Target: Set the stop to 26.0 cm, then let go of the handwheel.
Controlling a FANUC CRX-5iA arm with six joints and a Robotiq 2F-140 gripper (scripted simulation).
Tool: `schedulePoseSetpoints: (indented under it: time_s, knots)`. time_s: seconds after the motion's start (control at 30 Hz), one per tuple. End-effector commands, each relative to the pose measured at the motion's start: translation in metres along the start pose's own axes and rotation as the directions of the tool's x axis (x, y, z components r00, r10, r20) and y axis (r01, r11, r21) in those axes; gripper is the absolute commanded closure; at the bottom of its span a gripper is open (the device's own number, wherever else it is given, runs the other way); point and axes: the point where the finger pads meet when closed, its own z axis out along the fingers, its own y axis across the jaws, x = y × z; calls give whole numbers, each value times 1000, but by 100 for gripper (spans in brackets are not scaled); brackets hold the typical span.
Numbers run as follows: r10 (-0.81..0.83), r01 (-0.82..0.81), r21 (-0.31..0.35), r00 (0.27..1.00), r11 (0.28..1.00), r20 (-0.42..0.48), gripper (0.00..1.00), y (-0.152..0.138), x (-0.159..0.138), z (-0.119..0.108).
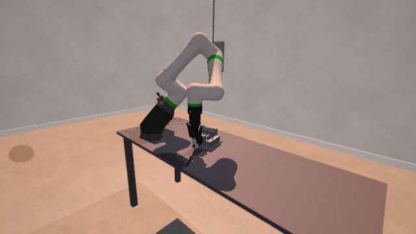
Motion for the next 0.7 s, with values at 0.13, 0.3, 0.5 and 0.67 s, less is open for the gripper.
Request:
schedulePoseSetpoints:
  time_s: [0.13,0.3,0.5,0.67]
  knots:
    - [0,0,0,1000,1000,0,96,11,0,-1]
    - [0,0,0,1000,1000,0,96,17,0,-4]
    - [0,0,0,1000,1000,0,96,21,0,-7]
    - [0,0,0,1000,1000,0,96,25,0,-10]
